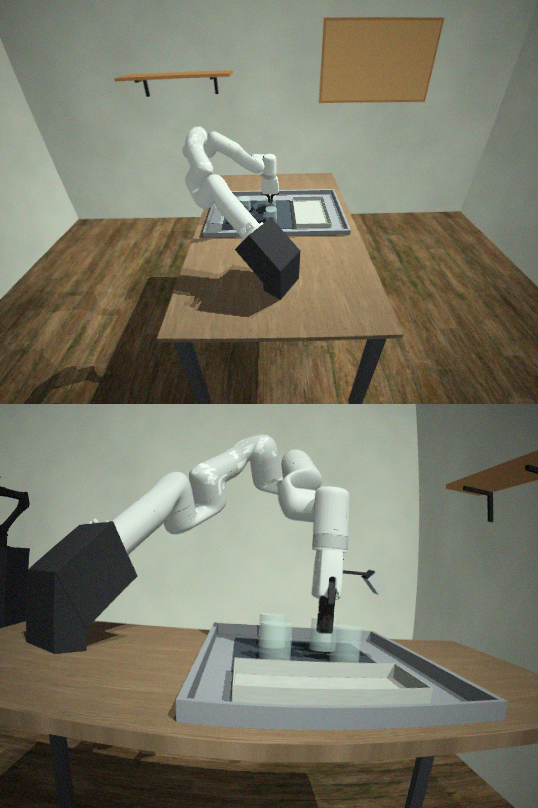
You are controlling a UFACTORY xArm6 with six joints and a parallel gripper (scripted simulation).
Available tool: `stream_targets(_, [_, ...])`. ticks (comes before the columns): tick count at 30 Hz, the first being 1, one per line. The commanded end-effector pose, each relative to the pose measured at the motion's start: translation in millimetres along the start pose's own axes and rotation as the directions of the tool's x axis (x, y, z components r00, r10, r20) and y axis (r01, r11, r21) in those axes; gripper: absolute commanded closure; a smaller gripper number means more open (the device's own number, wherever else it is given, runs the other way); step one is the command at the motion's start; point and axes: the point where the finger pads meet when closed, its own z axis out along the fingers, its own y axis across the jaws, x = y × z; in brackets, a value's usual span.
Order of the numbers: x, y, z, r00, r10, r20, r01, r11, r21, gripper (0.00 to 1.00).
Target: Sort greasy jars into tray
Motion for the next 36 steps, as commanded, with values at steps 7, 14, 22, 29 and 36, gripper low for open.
stream_targets(7, [2.1, 0.4, -1.9, 1.000, -0.001, -0.002, 0.001, 1.000, -0.002, 1.00])
stream_targets(14, [3.0, 0.3, -2.6, 1.000, -0.001, -0.002, 0.001, 1.000, -0.002, 1.00])
stream_targets(22, [3.8, 0.3, -3.3, 1.000, -0.001, -0.002, 0.001, 1.000, -0.002, 1.00])
stream_targets(29, [4.8, 0.3, -4.0, 1.000, -0.001, -0.002, 0.001, 1.000, -0.002, 1.00])
stream_targets(36, [5.4, 0.3, -4.6, 1.000, -0.001, -0.002, 0.001, 1.000, -0.002, 1.00])
